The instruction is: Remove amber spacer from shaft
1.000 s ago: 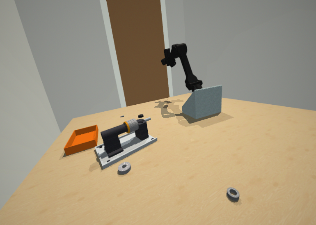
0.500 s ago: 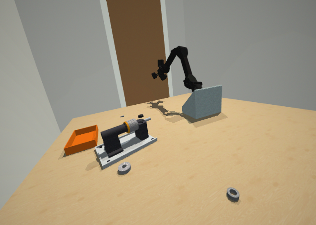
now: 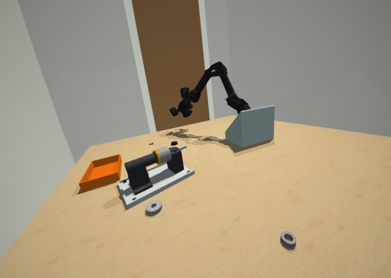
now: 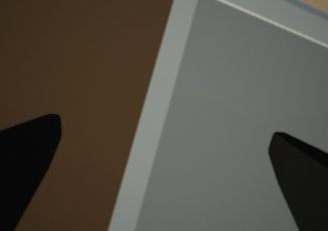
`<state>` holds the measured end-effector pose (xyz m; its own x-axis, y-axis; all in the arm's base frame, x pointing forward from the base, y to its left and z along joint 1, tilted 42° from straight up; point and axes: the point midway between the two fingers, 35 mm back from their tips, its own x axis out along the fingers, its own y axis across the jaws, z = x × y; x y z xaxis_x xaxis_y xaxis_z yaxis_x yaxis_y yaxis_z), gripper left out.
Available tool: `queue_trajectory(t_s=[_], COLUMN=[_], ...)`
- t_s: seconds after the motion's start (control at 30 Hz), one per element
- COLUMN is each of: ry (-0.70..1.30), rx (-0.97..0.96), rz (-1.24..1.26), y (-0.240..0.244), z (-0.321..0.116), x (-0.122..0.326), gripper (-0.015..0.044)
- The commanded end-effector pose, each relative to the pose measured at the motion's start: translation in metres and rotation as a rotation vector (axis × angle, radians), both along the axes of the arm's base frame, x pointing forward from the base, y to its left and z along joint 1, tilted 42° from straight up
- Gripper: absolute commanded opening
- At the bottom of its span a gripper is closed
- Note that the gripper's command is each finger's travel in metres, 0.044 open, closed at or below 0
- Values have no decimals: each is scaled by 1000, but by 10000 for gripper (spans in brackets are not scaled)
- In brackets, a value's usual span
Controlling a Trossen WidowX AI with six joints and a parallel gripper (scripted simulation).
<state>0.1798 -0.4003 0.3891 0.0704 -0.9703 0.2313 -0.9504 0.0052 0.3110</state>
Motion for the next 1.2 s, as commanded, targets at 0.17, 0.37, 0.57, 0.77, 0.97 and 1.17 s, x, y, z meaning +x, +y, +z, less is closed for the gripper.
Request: queue_trajectory(t_s=[0.17, 0.37, 0.57, 0.77, 0.97, 1.17], ry=[170, 319, 491, 678, 896, 1114], rx=[188, 288, 364, 418, 441, 427], rz=[273, 444, 607, 772, 924, 1040], y=[52, 112, 186, 271, 354, 415], z=[-104, -176, -246, -314, -378, -429], x=[117, 175, 211, 222, 202, 160], gripper=[440, 440, 440, 440, 440, 440])
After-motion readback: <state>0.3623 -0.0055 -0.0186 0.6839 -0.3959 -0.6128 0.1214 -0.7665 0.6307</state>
